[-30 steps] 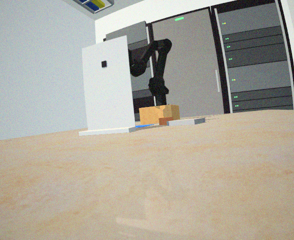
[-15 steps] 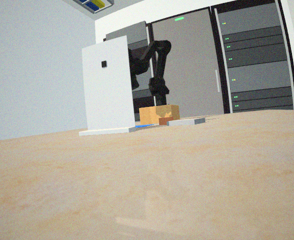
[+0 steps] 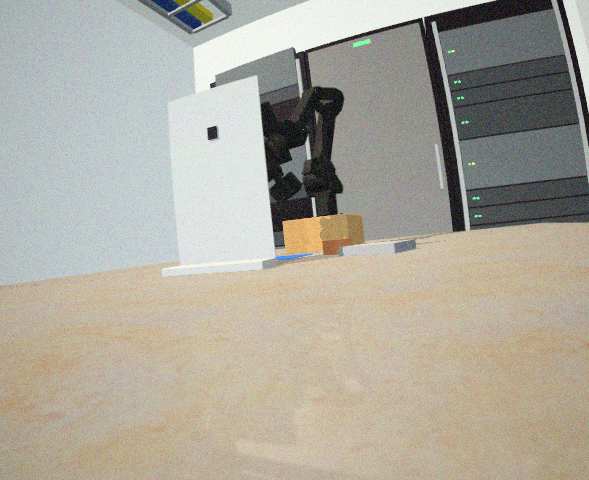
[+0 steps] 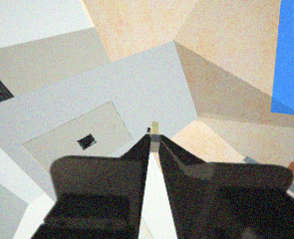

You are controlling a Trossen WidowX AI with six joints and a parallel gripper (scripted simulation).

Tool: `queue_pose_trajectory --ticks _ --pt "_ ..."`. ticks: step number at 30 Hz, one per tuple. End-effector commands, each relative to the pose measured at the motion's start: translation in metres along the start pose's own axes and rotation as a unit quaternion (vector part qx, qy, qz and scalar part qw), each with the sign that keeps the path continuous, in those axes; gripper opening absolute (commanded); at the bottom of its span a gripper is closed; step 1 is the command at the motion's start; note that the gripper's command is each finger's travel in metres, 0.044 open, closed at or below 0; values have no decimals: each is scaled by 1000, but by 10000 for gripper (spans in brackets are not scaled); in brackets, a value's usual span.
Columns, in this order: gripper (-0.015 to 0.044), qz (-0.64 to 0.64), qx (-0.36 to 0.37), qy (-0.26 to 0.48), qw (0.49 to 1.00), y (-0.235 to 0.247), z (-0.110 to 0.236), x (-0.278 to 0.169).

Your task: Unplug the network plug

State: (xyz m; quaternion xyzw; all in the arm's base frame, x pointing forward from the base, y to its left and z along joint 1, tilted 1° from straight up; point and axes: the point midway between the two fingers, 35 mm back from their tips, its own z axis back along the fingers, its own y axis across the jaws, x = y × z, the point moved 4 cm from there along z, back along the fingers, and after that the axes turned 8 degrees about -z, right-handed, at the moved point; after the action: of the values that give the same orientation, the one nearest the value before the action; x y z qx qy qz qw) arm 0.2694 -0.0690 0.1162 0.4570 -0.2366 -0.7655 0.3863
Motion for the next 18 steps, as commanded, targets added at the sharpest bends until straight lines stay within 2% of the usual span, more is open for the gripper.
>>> queue_pose_trajectory --ticks 1,18 --pt "0 -20 -24 -43 999 -13 -1 3" --pt "0 -35 -93 -226 969 -61 12 16"
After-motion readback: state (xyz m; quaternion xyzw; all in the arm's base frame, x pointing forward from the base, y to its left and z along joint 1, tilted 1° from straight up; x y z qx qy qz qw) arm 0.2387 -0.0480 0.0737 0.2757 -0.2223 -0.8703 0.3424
